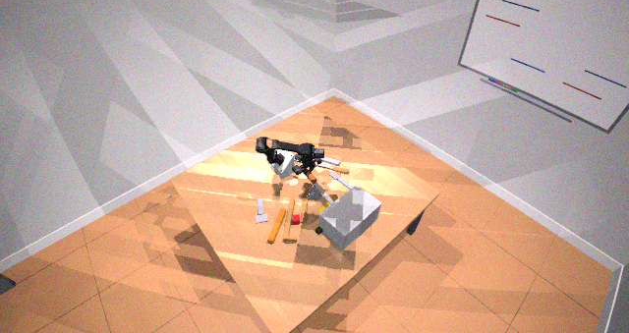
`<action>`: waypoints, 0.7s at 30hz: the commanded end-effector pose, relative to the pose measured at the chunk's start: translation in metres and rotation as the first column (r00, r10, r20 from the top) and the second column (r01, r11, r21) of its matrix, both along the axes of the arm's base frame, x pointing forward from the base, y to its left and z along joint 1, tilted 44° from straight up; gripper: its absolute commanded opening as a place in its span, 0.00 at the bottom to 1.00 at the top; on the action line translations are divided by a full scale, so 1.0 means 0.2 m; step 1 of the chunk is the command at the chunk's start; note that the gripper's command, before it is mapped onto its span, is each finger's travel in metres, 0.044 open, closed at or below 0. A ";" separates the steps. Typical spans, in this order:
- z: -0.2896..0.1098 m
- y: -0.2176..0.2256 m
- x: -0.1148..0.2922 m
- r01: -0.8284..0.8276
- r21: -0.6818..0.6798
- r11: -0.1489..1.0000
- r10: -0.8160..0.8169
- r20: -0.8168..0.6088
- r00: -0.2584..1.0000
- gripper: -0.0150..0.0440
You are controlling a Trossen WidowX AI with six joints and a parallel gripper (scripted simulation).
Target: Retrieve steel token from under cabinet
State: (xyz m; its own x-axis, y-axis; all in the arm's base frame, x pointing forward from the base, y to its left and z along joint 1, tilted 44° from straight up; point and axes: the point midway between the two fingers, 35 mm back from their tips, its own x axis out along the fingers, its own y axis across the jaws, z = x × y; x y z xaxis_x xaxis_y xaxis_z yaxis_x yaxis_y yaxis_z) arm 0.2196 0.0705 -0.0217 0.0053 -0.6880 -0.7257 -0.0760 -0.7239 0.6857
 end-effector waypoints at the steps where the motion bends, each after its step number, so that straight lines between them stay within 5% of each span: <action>1: -0.03 0.01 0.00 -0.008 -0.002 1.000 0.008 0.006 1.000 0.25; 21: -0.18 0.02 -0.01 -0.008 -0.001 1.000 0.008 0.006 1.000 0.25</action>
State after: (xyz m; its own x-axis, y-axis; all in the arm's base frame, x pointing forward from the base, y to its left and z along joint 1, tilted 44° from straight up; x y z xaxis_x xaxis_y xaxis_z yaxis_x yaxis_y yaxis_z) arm 0.2168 0.0737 -0.0532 0.0053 -0.6877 -0.7260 -0.0749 -0.7242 0.6855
